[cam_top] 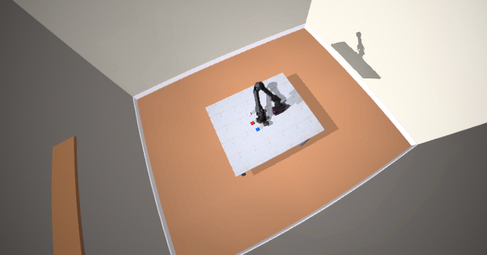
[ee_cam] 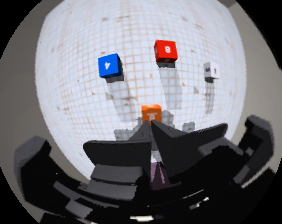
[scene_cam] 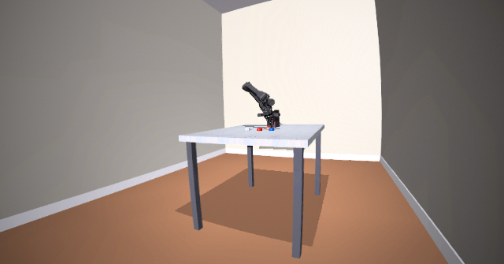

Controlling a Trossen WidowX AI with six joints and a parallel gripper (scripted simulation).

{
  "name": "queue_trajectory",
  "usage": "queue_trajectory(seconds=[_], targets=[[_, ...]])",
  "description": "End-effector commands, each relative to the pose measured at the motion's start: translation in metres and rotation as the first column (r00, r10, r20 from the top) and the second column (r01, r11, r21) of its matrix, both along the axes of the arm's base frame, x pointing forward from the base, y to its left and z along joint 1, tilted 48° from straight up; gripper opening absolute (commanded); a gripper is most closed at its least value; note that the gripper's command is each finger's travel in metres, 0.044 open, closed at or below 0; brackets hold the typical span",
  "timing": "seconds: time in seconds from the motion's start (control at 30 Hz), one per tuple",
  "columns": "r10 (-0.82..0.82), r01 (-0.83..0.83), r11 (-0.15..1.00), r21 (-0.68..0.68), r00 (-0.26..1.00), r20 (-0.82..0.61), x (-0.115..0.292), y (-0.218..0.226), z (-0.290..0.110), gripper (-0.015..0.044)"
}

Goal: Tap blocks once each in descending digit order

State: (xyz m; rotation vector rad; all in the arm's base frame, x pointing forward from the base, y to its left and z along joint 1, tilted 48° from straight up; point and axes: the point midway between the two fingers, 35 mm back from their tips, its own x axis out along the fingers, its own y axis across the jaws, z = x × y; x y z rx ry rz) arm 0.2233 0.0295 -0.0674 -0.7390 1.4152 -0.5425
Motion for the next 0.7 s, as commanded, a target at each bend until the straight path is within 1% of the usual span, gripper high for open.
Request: queue_trajectory(seconds=[0.0, 0.47, 0.6, 0.67], targets=[[0.007, -0.007, 1.0, -0.011, 1.0, -0.013, -0.003, -0.007, -0.005, 0.002], [0.007, -0.007, 1.0, -0.012, 1.0, -0.013, -0.002, -0.017, -0.014, 0.002], [0.007, -0.007, 1.0, -0.01, 1.0, -0.012, -0.004, 0.004, 0.005, 0.002], [0.007, -0.007, 1.0, -0.011, 1.0, -0.013, -0.005, 0.006, 0.006, 0.002]])
